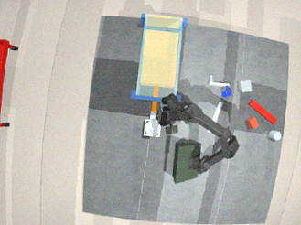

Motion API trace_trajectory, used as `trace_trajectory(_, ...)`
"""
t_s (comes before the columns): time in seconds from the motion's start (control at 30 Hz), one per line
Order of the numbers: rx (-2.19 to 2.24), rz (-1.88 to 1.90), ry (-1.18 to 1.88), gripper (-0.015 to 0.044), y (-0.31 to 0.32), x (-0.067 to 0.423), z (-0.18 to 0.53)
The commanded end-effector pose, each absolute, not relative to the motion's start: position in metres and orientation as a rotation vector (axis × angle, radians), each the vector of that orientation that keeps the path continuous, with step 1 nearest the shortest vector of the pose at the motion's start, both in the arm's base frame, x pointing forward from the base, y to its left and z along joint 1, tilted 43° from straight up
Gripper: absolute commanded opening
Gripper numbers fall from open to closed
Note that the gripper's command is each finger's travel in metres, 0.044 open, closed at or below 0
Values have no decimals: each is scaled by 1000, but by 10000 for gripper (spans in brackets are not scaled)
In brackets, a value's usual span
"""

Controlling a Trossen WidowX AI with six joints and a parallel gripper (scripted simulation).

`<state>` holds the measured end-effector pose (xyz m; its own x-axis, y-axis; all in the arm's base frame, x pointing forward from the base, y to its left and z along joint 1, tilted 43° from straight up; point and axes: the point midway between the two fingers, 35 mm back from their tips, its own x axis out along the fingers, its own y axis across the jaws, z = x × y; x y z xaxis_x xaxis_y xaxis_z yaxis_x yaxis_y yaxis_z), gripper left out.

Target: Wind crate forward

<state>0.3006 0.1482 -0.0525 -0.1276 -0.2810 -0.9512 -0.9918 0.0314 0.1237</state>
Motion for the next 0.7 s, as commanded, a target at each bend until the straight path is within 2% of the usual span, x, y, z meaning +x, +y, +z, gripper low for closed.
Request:
trace_trajectory(0.0,-1351,1136,1505,0,154,311,-61)
trace_trajectory(0.67,-1350,1136,1504,0,170,324,-76)
